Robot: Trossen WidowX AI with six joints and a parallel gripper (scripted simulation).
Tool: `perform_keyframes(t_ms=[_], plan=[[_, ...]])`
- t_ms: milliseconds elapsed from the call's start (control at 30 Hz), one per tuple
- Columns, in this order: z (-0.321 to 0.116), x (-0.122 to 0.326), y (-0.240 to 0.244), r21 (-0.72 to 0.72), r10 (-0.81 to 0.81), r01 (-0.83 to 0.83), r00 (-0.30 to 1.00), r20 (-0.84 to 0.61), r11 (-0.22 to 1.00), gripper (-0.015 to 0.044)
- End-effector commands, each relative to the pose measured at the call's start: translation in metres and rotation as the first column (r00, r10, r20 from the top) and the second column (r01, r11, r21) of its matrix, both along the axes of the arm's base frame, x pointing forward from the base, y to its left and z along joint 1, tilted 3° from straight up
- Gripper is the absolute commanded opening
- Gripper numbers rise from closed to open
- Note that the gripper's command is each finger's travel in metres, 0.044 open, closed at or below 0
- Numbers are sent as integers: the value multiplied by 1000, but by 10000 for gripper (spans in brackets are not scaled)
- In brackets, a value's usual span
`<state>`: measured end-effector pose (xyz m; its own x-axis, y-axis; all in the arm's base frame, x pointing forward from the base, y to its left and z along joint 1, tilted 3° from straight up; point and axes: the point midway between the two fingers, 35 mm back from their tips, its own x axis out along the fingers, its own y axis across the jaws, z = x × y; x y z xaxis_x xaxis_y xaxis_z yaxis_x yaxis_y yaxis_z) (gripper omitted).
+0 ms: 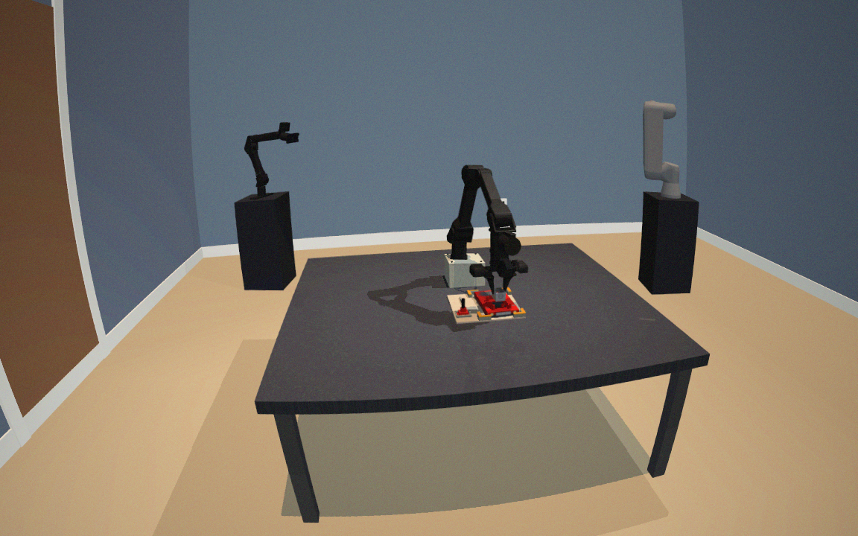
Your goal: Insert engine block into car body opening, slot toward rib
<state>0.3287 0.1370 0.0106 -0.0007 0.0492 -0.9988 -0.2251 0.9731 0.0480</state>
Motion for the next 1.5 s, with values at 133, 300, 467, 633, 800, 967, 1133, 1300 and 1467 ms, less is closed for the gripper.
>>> perform_keyframes(t_ms=[133,300,467,633,800,967,1133,1300,1467], plan=[[0,0,1,2,17,-17,1000,2,1000,158],[0,0,1,2,3,-3,1000,2,1000,158],[0,0,1,2,-61,61,998,-2,998,158],[-1,0,1,2,-81,81,997,-3,997,158],[-3,0,1,2,-11,11,1000,1,1000,158],[-4,0,1,3,5,-5,1000,2,1000,158],[-5,0,1,3,-14,14,1000,1,1000,158],[-7,0,1,3,-30,30,1000,0,1000,158],[-8,0,2,3,-30,30,1000,0,1000,158]])
